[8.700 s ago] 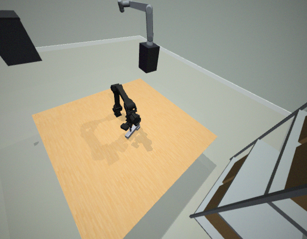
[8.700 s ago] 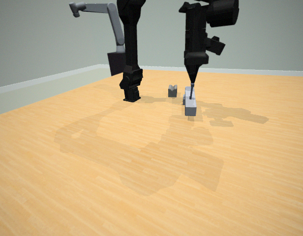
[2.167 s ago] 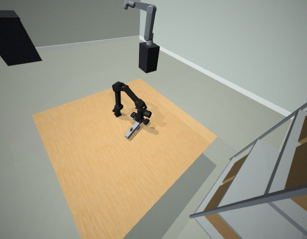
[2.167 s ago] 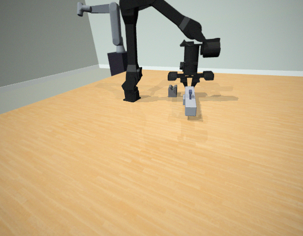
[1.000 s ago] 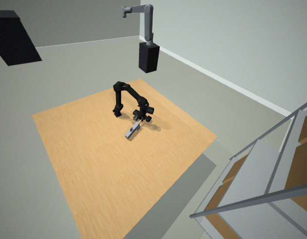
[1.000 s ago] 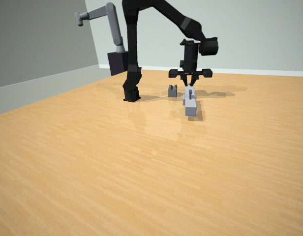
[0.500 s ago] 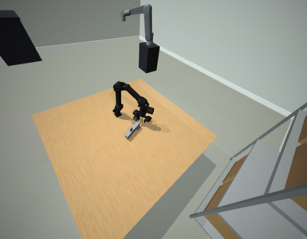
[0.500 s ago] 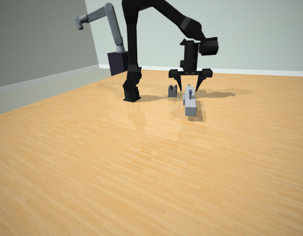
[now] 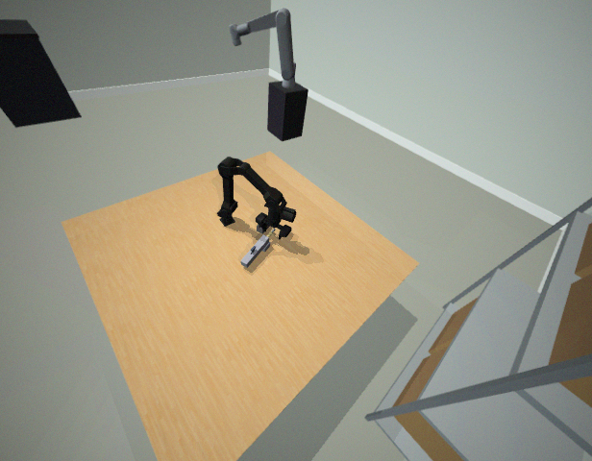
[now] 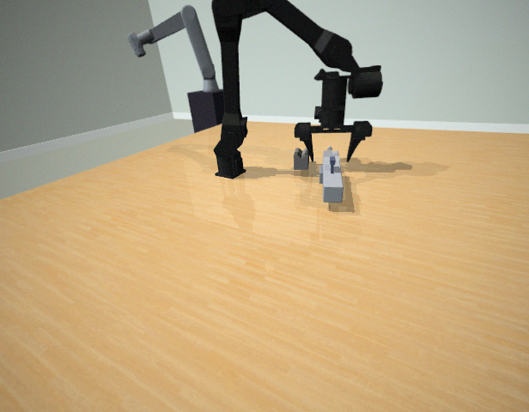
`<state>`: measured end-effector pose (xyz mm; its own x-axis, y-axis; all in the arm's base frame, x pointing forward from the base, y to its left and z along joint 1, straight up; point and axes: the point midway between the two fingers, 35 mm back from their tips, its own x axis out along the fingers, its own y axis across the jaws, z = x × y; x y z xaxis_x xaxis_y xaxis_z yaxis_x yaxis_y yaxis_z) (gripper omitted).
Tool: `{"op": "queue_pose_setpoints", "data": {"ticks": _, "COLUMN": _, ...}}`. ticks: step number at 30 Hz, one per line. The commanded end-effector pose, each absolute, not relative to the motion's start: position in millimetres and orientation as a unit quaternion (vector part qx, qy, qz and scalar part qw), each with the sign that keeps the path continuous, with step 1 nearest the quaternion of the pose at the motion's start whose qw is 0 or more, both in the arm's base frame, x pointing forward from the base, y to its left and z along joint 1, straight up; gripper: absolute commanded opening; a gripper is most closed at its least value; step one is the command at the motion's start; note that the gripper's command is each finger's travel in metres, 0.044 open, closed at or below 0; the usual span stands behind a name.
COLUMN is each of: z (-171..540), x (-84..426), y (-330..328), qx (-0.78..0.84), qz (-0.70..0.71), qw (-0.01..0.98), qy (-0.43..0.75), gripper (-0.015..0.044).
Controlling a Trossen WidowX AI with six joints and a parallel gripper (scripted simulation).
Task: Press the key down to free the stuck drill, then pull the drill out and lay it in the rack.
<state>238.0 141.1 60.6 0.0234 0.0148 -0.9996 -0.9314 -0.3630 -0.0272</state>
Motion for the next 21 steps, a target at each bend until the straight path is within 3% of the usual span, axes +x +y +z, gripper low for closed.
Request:
{"op": "queue_pose_setpoints", "data": {"ticks": 1, "z": 59.0, "x": 238.3, "y": 138.8, "qx": -0.589, "qz": 0.581, "qw": 0.406, "qy": 0.389, "gripper": 0.044}}
{"op": "queue_pose_setpoints", "data": {"ticks": 12, "z": 56.4, "x": 239.6, "y": 134.1, "qx": -0.589, "qz": 0.581, "qw": 0.406, "qy": 0.389, "gripper": 0.044}}
{"op": "queue_pose_setpoints", "data": {"ticks": 21, "z": 58.2, "x": 240.3, "y": 135.7, "qx": -0.588, "qz": 0.579, "qw": 0.408, "qy": 0.39, "gripper": 0.0204}}
